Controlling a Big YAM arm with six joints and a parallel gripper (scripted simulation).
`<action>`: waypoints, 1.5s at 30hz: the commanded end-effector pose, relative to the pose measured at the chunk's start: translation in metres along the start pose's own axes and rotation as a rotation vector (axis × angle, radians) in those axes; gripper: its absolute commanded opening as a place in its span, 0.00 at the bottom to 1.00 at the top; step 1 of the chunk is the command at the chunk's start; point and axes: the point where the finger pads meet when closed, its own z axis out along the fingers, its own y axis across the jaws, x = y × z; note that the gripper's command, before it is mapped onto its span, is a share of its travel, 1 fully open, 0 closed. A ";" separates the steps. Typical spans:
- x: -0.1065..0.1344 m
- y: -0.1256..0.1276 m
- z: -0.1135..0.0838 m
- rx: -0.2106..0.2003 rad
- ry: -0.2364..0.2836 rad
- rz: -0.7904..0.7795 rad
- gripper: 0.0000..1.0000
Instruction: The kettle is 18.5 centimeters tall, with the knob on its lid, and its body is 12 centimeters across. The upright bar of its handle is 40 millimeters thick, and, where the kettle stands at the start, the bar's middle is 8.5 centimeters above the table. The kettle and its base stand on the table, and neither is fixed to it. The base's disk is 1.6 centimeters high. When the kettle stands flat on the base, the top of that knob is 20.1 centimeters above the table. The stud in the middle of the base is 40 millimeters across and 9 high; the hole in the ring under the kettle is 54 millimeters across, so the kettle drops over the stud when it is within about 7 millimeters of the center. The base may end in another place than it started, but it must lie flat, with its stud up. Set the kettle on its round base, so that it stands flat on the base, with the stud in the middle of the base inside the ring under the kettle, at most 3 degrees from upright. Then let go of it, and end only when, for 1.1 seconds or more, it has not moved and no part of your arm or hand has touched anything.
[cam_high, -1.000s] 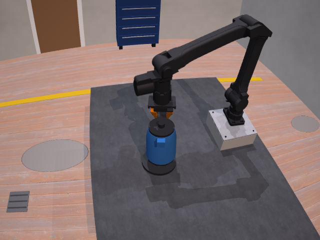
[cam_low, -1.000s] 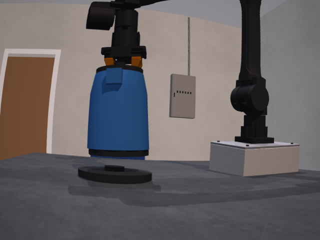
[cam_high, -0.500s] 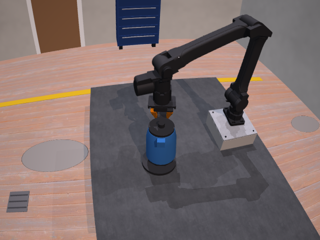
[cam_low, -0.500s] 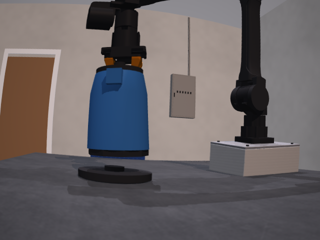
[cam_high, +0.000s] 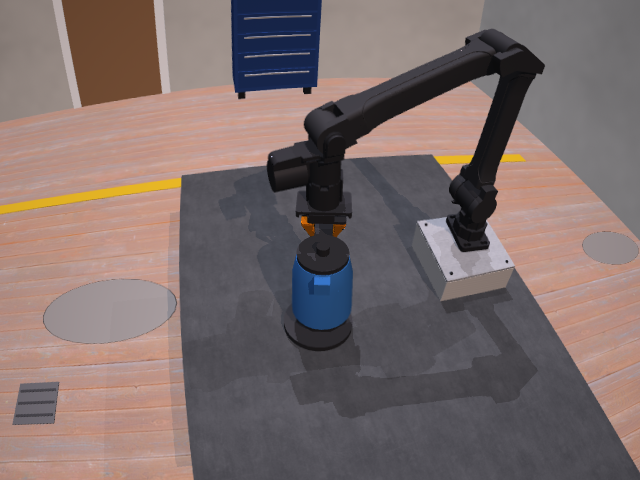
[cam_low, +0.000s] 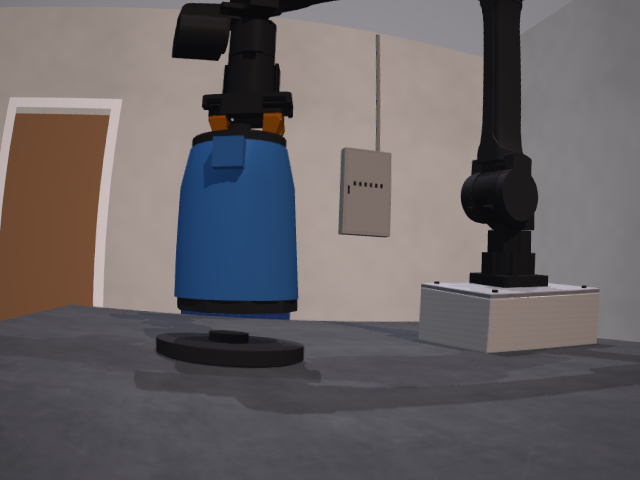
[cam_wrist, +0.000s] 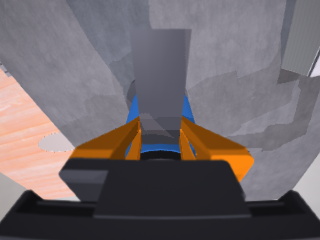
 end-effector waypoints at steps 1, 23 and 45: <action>0.013 0.028 -0.047 -0.109 0.050 0.008 0.00; 0.015 0.033 -0.038 -0.097 0.045 0.009 0.00; 0.015 0.033 -0.041 -0.103 0.048 0.008 0.00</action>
